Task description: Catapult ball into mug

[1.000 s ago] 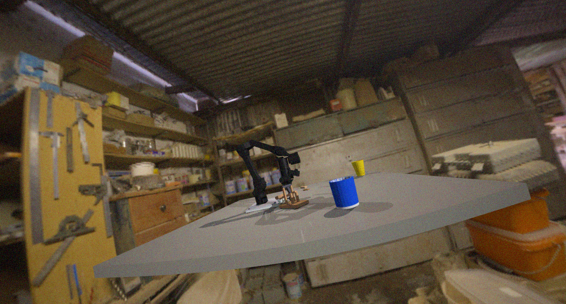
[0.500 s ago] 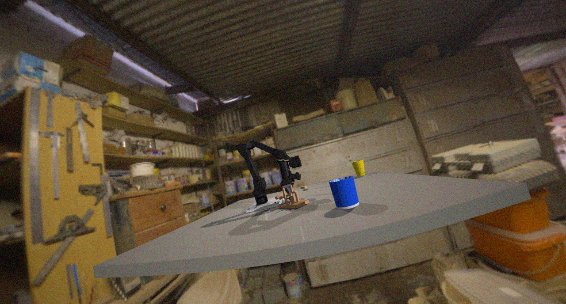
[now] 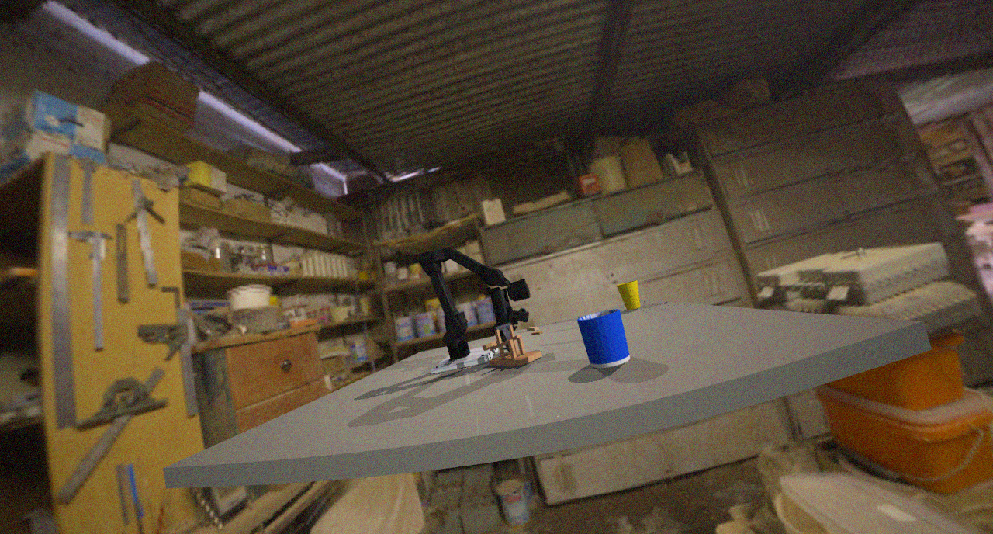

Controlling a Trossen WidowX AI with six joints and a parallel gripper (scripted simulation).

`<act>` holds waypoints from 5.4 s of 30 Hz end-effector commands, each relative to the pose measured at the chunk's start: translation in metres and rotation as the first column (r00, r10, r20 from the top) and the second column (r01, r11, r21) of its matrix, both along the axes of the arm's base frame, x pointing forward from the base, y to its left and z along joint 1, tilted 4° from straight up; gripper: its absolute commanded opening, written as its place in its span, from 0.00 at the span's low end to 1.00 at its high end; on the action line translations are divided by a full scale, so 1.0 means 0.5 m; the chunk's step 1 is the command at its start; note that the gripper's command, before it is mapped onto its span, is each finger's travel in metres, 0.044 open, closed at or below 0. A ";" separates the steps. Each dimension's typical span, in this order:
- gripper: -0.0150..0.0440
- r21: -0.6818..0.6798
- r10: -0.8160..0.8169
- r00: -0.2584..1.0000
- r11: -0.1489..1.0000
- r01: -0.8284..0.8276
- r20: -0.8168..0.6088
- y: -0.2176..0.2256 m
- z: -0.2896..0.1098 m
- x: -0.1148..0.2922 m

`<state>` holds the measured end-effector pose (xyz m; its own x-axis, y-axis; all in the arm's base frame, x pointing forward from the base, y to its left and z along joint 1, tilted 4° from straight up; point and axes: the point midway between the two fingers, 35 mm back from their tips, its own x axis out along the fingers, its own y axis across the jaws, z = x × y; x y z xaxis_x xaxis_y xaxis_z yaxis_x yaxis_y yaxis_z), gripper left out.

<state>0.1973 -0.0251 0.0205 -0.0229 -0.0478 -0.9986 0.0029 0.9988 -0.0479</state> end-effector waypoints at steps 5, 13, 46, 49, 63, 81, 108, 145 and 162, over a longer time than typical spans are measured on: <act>0.46 0.002 0.003 1.000 1.000 -0.003 0.000 0.000 -0.002 0.000; 0.25 0.002 0.003 1.000 1.000 -0.003 0.001 0.002 0.031 0.010; 0.25 0.006 -0.150 0.987 0.989 0.151 -0.063 -0.032 0.236 0.002; 0.25 0.006 -0.218 0.972 0.976 0.219 -0.086 -0.051 0.230 -0.004; 0.25 -0.009 -0.498 0.845 0.862 0.507 -0.195 -0.140 0.202 -0.041; 0.25 -0.013 -0.645 0.703 0.740 0.673 -0.300 -0.204 0.171 -0.086; 0.43 -0.015 -0.648 0.702 0.738 0.675 -0.297 -0.208 0.133 -0.086; 1.00 -0.015 -0.532 0.621 0.752 0.659 0.575 -0.543 0.507 0.282; 1.00 -0.029 -0.464 0.549 0.745 0.666 0.695 -0.620 0.557 0.348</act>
